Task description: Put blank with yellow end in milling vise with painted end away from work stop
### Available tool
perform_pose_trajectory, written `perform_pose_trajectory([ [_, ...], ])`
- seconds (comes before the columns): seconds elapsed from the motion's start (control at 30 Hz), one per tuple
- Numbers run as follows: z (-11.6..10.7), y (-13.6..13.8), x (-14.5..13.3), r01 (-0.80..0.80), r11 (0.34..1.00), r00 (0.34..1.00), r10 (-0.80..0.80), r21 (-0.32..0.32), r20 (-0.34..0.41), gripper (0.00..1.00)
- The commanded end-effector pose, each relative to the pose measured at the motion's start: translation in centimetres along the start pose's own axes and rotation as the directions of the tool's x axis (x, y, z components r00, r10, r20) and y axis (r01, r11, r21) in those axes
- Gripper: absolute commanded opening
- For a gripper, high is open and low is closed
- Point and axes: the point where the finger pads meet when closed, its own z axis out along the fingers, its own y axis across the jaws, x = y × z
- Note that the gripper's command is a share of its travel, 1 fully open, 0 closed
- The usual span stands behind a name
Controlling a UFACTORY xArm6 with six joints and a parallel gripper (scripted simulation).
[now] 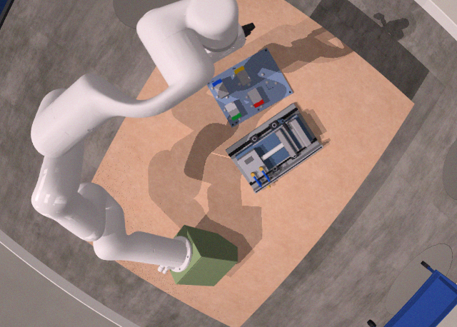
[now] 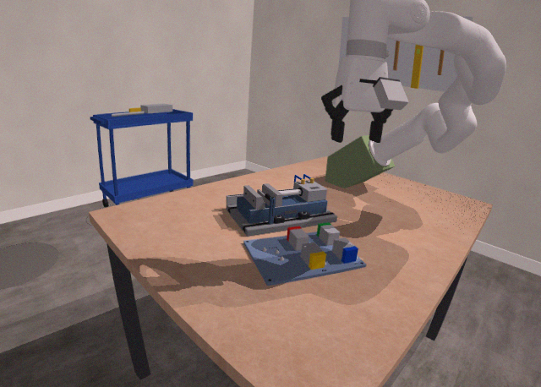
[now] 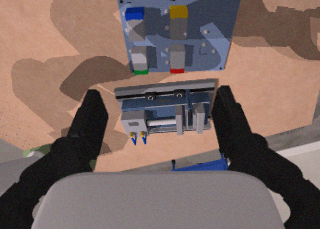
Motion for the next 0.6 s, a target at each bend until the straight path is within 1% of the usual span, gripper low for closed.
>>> perform_pose_trajectory([
  [0.0,-0.2,0.0,-1.8,-0.002,1.0,1.0,0.002,-0.004,-0.001,1.0],
  [0.17,-0.2,-0.1,-4.3,-0.002,1.0,1.0,0.002,-0.004,-0.001,1.0],
  [0.4,-0.2,-0.1,-4.3,-0.002,1.0,1.0,0.002,-0.004,-0.001,1.0],
  [0.57,-0.2,-0.2,-7.2,-0.002,1.0,1.0,0.002,-0.004,-0.001,1.0],
])
